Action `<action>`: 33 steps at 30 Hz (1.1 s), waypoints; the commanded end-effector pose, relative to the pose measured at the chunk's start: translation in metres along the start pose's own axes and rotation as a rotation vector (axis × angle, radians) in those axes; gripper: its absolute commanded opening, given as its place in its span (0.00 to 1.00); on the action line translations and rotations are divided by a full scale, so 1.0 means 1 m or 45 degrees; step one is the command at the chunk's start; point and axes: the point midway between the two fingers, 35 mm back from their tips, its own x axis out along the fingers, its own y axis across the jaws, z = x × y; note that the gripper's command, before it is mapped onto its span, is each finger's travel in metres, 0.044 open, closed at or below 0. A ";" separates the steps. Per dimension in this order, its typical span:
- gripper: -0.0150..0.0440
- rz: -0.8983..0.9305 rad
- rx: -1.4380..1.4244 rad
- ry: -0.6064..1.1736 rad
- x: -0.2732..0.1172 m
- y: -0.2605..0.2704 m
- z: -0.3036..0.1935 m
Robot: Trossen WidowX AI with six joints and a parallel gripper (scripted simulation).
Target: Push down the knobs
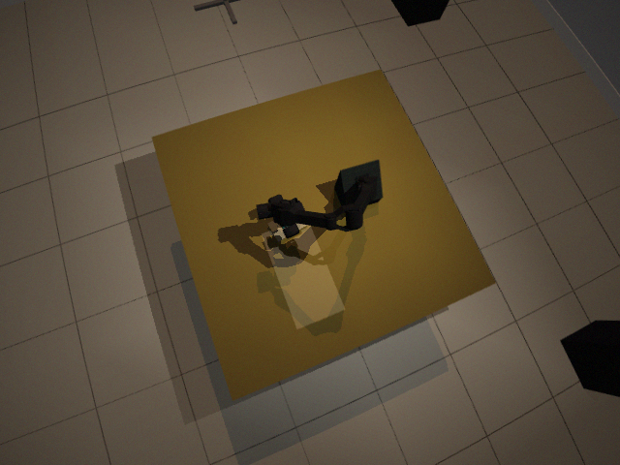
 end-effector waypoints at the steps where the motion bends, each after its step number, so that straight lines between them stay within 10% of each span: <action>1: 0.25 -0.002 -0.028 -0.017 0.014 -0.003 -0.002; 33: 0.25 -0.002 -0.028 -0.017 0.018 -0.003 -0.002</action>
